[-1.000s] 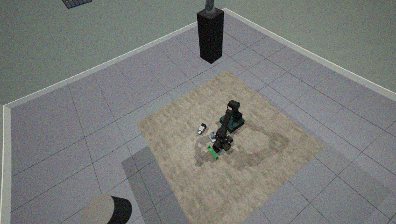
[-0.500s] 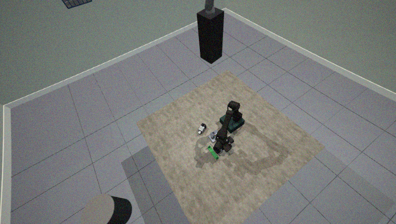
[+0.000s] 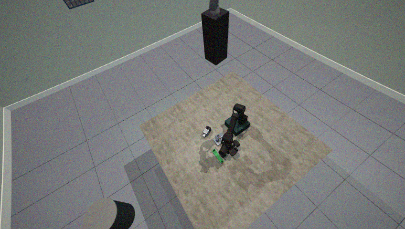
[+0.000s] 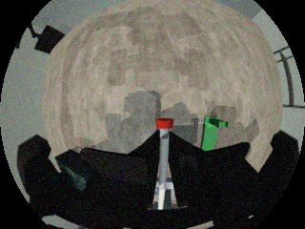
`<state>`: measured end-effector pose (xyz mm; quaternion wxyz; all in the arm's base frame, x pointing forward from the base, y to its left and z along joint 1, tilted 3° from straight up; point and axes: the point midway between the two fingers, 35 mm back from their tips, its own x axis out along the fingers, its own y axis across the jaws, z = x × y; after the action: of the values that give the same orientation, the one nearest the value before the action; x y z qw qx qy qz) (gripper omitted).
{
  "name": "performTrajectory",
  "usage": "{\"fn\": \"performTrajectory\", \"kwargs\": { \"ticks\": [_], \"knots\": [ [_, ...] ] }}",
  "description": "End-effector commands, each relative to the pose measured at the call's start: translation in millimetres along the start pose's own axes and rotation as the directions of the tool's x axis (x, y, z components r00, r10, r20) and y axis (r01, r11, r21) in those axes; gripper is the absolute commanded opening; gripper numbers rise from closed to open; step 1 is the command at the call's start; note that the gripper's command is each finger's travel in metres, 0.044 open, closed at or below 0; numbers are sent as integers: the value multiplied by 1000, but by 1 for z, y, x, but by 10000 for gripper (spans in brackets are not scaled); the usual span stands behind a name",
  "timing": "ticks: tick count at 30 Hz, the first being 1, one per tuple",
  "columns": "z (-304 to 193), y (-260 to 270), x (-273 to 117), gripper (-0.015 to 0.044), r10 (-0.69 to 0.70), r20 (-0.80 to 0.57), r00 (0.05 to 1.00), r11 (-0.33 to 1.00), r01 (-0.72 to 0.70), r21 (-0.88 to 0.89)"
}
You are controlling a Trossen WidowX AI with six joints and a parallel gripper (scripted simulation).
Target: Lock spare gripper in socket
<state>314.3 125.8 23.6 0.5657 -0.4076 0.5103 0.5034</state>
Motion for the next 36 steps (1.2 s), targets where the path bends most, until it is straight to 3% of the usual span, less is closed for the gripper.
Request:
{"fn": "performTrajectory", "kwargs": {
  "ticks": [1, 24, 36],
  "knots": [
    [2, -1, -7, 0, -6, 4, 1000, 1000, 6, 2],
    [-2, 13, -19, 0, 58, -30, 998, 998, -57, 8],
    [14, -17, -25, 0, 54, -28, 998, 998, -54, 12]
  ]
}}
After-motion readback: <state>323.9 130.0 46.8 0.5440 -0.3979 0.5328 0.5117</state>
